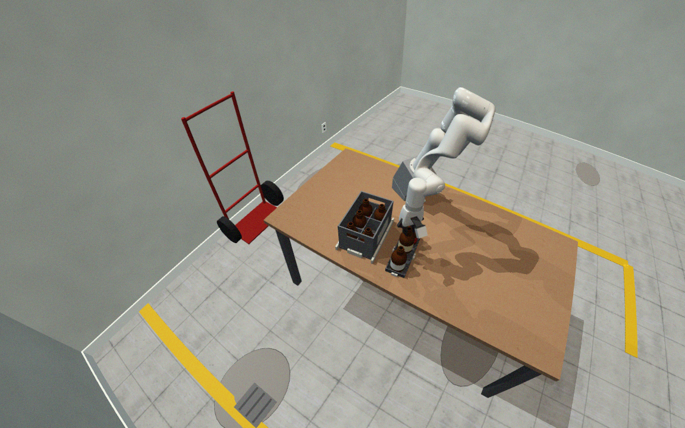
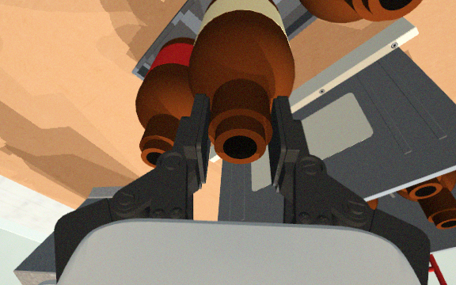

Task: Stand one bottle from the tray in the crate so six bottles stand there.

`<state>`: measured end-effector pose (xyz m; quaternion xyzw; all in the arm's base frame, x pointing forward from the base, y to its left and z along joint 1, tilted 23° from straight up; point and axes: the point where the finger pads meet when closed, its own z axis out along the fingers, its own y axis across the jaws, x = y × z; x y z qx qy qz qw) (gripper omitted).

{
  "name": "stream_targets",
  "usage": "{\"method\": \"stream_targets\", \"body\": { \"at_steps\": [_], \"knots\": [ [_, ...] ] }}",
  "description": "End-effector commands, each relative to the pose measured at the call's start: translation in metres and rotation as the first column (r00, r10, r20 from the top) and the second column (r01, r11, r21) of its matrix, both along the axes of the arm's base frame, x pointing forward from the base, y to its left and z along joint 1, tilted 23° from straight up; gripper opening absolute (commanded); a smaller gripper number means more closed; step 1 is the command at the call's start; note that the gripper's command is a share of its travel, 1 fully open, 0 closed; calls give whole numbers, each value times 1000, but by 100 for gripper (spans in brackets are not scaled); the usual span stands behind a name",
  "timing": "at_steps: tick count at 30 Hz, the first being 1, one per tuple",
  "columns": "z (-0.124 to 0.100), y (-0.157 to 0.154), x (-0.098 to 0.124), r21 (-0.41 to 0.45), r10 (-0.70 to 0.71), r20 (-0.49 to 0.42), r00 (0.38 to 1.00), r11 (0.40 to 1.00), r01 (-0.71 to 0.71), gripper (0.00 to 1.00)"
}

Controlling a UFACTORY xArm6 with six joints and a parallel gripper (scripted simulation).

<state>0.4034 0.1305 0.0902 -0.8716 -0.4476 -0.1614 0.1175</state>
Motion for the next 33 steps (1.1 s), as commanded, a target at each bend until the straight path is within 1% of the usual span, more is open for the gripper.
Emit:
{"method": "stream_targets", "body": {
  "at_steps": [1,18,33],
  "knots": [
    [1,0,1,1,-1,3,1000,1000,1,0],
    [3,0,1,1,-1,3,1000,1000,1,0],
    [11,-4,-1,1,-1,3,1000,1000,1,0]
  ]
}}
